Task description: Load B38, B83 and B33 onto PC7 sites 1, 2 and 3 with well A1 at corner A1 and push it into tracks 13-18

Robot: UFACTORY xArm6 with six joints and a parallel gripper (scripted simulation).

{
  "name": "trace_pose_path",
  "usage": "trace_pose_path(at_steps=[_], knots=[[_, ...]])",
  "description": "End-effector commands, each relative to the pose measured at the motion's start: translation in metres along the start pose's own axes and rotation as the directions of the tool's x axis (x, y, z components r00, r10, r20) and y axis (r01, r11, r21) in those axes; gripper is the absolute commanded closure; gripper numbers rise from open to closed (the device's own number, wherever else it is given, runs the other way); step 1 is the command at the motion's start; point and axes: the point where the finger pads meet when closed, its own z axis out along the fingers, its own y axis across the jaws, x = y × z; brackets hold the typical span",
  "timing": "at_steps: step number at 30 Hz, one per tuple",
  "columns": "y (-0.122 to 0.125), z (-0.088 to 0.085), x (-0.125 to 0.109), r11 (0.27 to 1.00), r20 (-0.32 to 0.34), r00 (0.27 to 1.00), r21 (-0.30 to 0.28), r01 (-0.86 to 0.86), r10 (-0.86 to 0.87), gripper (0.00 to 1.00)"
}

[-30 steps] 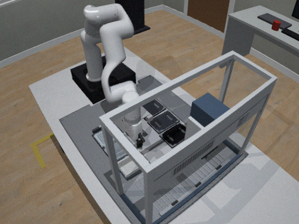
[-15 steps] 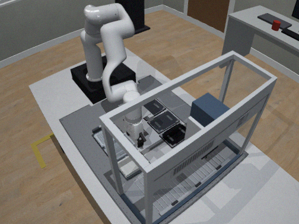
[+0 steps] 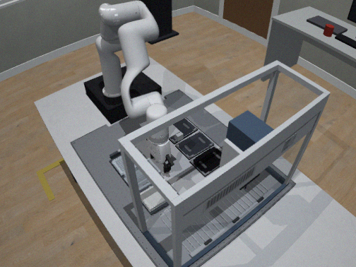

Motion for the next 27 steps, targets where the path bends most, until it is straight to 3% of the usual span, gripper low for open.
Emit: trace_pose_path(at_steps=[1, 27], knots=[[0.002, -0.009, 0.000, 1.000, 0.001, 1.000, -0.005, 0.000, 0.000, 0.00], [0.002, -0.046, 0.000, 1.000, 0.001, 1.000, -0.005, 0.000, 0.000, 0.00]])
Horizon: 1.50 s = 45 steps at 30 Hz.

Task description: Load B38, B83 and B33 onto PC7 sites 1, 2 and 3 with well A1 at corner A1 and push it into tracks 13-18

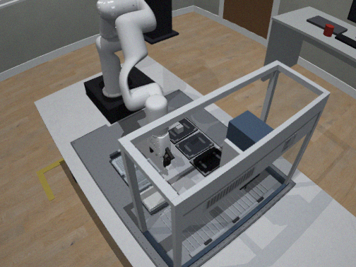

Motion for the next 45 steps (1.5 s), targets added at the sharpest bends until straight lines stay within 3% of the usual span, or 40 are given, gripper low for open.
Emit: trace_pose_path(at_steps=[1, 30, 45], knots=[[0.002, -0.008, 0.000, 1.000, 0.001, 1.000, -0.005, 0.000, 0.000, 0.00], [0.002, -0.053, 0.000, 1.000, 0.001, 1.000, -0.005, 0.000, 0.000, 0.00], [0.002, -0.058, -0.005, 1.000, 0.001, 1.000, -0.005, 0.000, 0.000, 0.00]])
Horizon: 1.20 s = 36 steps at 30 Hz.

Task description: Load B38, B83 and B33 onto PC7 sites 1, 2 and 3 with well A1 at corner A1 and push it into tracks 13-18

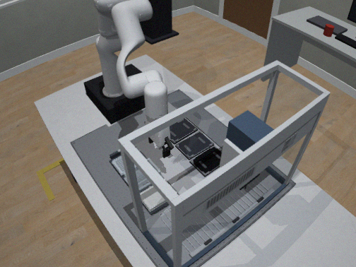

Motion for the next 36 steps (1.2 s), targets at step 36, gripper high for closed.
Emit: trace_pose_path(at_steps=[36], knots=[[0.002, -0.003, -0.166, 1.000, 0.002, 1.000, -0.006, 0.000, 0.000, 0.00]])
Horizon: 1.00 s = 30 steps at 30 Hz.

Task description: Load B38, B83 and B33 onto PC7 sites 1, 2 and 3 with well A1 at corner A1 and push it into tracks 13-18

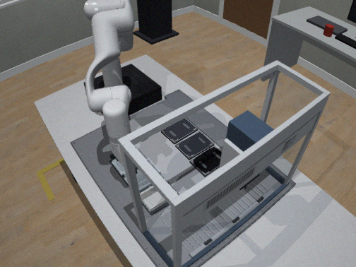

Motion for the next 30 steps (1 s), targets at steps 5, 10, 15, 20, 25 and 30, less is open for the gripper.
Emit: trace_pose_path(at_steps=[5, 10, 15, 20, 25, 30], knots=[[0.002, -0.002, -0.033, 1.000, 0.001, 1.000, -0.004, 0.001, -0.001, 0.00], [0.002, -0.002, -0.049, 1.000, 0.001, 1.000, -0.004, 0.001, -0.001, 0.00], [0.002, -0.002, -0.049, 1.000, 0.001, 1.000, -0.004, 0.001, -0.001, 0.00], [0.002, -0.002, -0.049, 1.000, 0.001, 1.000, -0.004, 0.001, -0.001, 0.00], [0.002, -0.002, -0.049, 1.000, 0.001, 1.000, -0.004, 0.001, -0.001, 0.00], [0.002, 0.006, -0.049, 1.000, 0.001, 1.000, -0.004, 0.001, -0.001, 0.00]])
